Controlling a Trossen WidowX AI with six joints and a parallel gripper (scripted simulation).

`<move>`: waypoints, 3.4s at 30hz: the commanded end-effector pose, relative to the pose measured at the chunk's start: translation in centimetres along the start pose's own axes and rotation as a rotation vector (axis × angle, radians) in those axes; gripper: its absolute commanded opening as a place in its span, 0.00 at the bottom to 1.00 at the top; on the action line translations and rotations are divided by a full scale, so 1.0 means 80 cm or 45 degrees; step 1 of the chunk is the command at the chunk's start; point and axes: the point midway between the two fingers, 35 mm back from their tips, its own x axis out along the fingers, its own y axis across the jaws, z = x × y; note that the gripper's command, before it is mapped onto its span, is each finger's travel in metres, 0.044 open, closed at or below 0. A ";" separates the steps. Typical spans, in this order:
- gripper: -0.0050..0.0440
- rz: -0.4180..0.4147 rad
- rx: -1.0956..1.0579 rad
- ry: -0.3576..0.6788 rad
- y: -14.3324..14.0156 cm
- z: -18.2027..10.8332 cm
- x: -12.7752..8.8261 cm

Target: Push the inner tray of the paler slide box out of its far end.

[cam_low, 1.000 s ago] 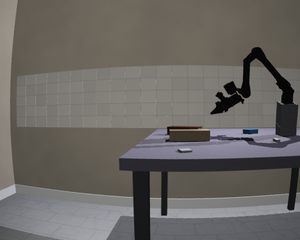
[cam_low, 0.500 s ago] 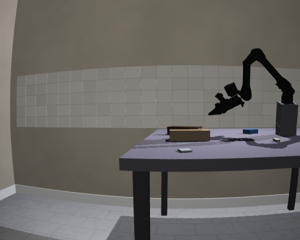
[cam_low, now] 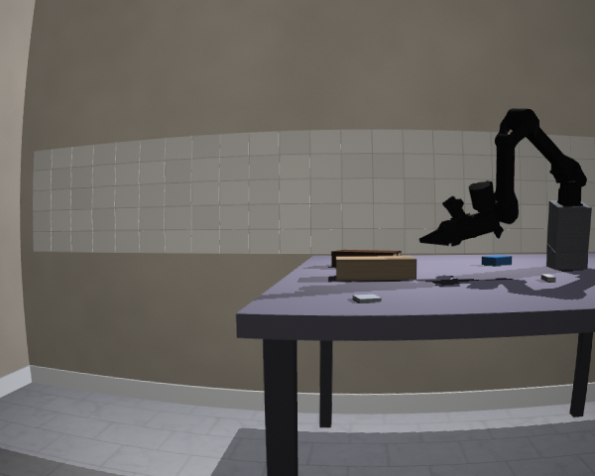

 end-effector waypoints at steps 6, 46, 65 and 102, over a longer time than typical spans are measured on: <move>0.00 -0.016 0.008 -0.014 -0.001 -0.079 0.023; 0.00 -0.012 0.009 -0.020 0.001 -0.084 0.027; 0.00 -0.013 0.006 -0.018 0.003 -0.080 0.047; 0.00 -0.008 0.022 -0.033 0.010 -0.064 0.024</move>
